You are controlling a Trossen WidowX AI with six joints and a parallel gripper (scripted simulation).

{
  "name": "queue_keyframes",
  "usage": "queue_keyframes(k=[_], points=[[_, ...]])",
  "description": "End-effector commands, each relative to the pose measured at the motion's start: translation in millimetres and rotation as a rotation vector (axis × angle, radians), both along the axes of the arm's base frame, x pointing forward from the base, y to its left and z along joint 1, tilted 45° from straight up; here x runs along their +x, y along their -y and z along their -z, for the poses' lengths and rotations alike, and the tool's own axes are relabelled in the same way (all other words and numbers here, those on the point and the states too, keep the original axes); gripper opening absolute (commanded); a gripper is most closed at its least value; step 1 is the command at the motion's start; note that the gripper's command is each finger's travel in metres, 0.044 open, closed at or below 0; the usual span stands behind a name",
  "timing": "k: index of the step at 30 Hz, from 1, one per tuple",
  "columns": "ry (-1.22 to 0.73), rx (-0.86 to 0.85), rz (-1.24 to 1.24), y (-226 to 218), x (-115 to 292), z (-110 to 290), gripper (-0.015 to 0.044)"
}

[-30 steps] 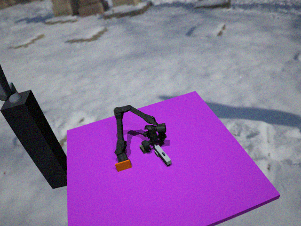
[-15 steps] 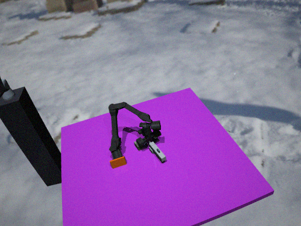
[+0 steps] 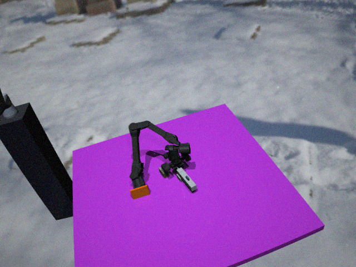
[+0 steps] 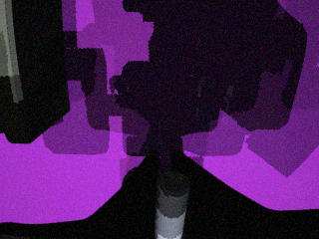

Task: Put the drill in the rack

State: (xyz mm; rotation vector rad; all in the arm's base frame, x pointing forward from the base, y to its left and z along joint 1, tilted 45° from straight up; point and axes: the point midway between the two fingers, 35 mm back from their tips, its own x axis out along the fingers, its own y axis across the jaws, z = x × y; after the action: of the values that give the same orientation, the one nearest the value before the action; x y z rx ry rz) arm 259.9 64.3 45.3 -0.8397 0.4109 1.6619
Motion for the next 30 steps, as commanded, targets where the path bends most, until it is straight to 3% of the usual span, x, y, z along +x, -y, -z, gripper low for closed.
queue_keyframes(k=[1, 30], points=[[0.004, 0.002, -0.001, -0.6, 0.4, -1.0, 0.0000], [-0.003, 0.007, 0.001, -25.5, -12.0, -26.9, 0.0000]])
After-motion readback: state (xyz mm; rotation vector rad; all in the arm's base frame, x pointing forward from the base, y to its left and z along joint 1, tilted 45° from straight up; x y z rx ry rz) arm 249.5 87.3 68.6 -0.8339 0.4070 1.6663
